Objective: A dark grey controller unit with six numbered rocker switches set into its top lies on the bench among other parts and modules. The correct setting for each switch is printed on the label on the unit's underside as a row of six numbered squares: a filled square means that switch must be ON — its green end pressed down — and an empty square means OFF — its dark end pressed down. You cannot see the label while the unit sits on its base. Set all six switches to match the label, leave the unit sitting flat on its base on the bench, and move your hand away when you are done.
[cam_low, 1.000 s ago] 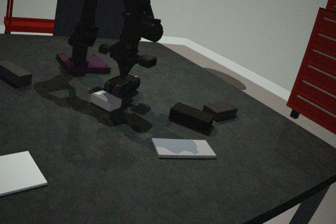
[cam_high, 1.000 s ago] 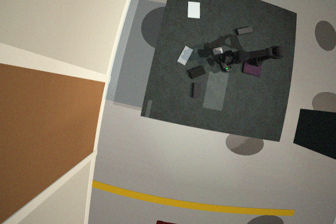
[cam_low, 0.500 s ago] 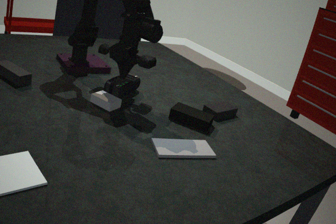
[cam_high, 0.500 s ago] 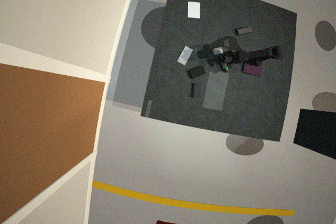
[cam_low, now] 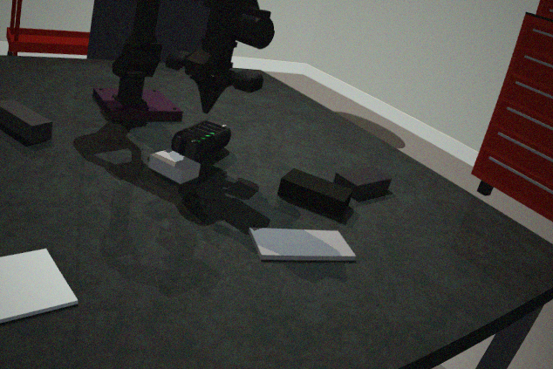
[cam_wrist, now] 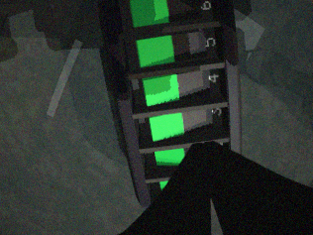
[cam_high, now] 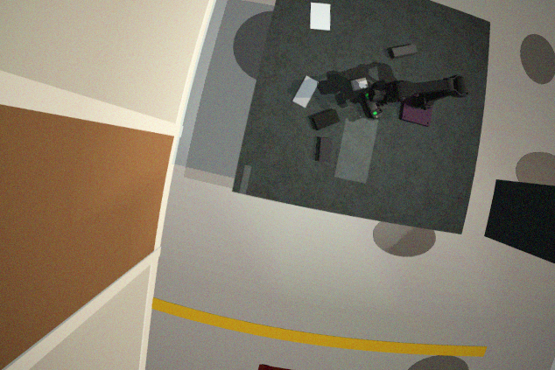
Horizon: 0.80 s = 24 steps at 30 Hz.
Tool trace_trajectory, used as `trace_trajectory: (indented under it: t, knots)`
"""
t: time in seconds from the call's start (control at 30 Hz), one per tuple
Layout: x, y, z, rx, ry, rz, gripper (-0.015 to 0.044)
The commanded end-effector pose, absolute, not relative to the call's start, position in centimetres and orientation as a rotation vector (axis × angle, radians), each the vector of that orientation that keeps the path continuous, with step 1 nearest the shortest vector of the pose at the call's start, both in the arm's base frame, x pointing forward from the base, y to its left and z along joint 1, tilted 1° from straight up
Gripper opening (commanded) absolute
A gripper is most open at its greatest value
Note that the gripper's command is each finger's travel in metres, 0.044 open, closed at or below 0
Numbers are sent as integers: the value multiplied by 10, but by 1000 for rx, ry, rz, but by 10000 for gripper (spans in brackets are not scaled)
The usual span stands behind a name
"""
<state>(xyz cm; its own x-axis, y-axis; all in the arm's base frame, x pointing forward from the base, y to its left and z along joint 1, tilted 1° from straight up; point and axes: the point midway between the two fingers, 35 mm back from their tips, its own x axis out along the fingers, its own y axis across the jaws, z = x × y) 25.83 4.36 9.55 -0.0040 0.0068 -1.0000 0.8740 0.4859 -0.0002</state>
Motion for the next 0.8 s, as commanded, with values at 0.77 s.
trace_trajectory:
  t: [0.77]
  knots:
    - [280, 38, 66, 831, 1410, -825, 0]
